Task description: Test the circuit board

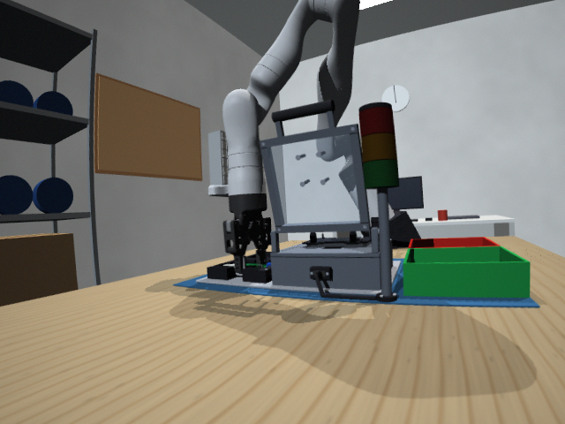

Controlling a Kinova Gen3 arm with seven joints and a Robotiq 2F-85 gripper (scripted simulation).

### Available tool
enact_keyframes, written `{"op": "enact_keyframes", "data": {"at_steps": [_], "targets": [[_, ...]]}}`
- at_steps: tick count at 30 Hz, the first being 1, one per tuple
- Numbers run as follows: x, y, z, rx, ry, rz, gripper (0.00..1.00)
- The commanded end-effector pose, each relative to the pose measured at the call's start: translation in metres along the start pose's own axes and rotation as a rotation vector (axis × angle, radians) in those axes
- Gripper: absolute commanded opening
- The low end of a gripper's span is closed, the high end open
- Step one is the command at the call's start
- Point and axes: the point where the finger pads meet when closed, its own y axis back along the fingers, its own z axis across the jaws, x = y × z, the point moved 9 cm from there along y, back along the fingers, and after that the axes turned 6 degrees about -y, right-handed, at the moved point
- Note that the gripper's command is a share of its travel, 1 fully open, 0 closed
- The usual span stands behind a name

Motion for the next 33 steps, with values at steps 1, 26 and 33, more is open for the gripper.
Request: {"op": "enact_keyframes", "data": {"at_steps": [1,26,33], "targets": [[0.0,0.0,0.0,0.001,0.0,0.0,0.77],[0.0,0.005,0.0,0.001,0.0,0.0,0.77],[0.0,0.015,0.0,0.001,0.0,0.0,0.77]]}}
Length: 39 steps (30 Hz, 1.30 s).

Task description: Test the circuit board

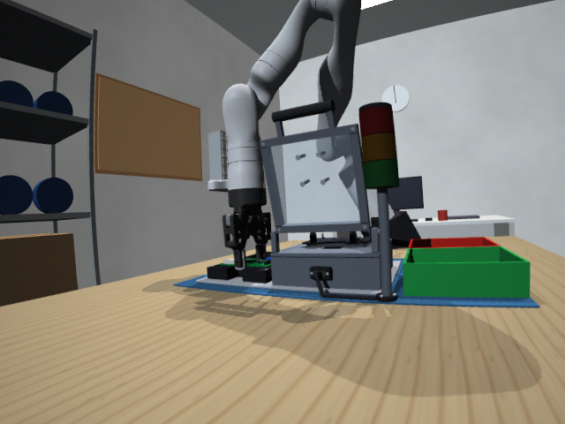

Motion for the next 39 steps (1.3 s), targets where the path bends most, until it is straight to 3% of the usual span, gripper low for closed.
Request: {"op": "enact_keyframes", "data": {"at_steps": [1,27,39], "targets": [[-0.001,0.005,-0.001,0.005,0.002,-0.001,0.77],[-0.001,0.022,-0.001,0.005,0.002,-0.001,0.77],[-0.001,0.07,-0.001,0.005,0.002,-0.001,0.77]]}}
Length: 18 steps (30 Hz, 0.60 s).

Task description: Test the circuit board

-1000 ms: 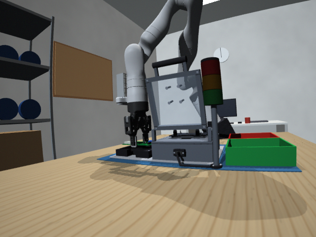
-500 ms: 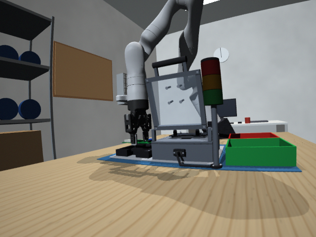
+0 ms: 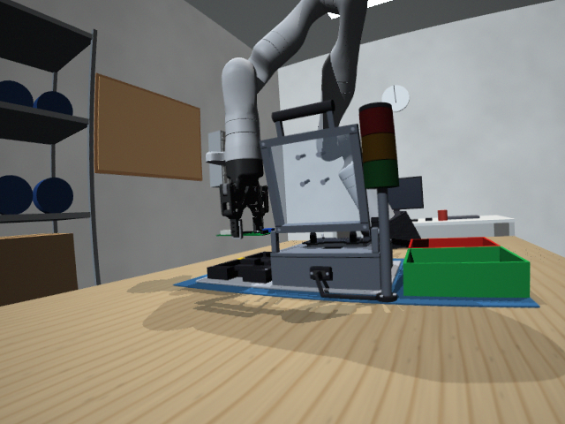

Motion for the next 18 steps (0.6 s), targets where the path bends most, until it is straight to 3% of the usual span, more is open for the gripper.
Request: {"op": "enact_keyframes", "data": {"at_steps": [1,9,18], "targets": [[-0.007,0.016,-0.004,0.017,0.014,-0.008,0.77],[-0.007,0.03,-0.004,0.017,0.014,-0.008,0.77],[-0.007,0.031,-0.004,0.017,0.014,-0.008,0.77]]}}
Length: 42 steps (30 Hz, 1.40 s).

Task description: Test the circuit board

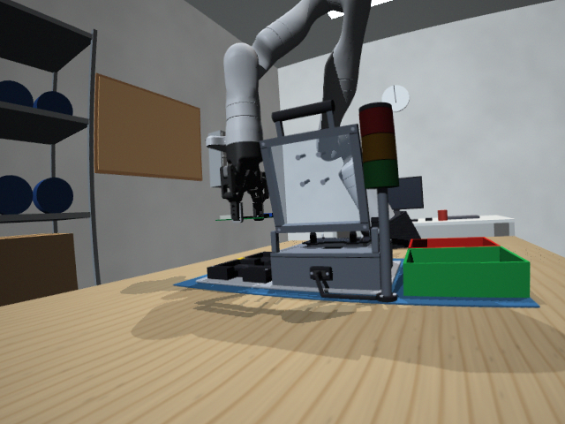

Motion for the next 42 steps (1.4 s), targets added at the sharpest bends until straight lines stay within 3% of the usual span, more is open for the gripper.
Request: {"op": "enact_keyframes", "data": {"at_steps": [1,25,42], "targets": [[-0.0004,0.0006,-0.0003,0.002,0.001,-0.001,0.77],[-0.0004,0.0006,-0.0003,0.002,0.013,-0.001,0.77],[-0.0004,0.0006,-0.0003,0.002,0.114,0.0,0.77]]}}
